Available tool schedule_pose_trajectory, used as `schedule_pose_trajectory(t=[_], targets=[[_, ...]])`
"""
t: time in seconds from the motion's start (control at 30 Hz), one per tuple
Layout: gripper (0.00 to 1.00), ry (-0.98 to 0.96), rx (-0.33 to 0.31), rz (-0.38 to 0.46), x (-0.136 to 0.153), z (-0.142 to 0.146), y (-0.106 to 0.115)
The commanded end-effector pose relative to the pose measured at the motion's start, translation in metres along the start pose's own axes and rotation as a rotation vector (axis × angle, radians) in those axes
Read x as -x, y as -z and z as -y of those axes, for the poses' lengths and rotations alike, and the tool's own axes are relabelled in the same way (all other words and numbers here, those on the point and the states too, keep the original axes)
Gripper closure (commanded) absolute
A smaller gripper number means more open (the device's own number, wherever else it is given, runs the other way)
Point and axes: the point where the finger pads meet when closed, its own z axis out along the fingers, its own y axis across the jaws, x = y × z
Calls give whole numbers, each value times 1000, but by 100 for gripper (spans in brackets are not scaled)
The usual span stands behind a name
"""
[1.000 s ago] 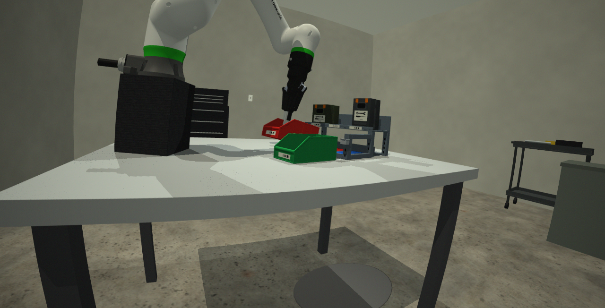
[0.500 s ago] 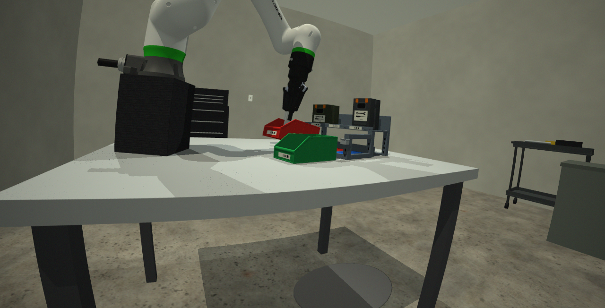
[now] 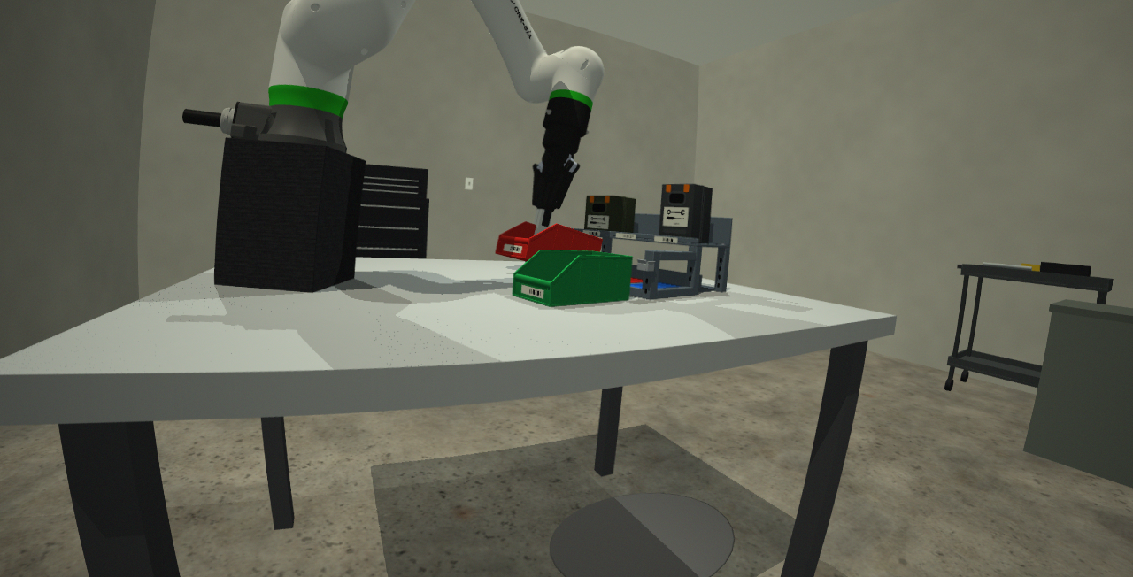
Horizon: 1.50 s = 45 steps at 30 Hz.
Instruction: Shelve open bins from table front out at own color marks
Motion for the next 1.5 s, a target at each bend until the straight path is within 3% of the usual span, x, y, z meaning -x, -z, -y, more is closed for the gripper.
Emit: schedule_pose_trajectory(t=[0.0, 1.47], targets=[[100, 0, 0, 0, 2, 0, 1], [100, 0, 0, 0, 45, 0, 9]])
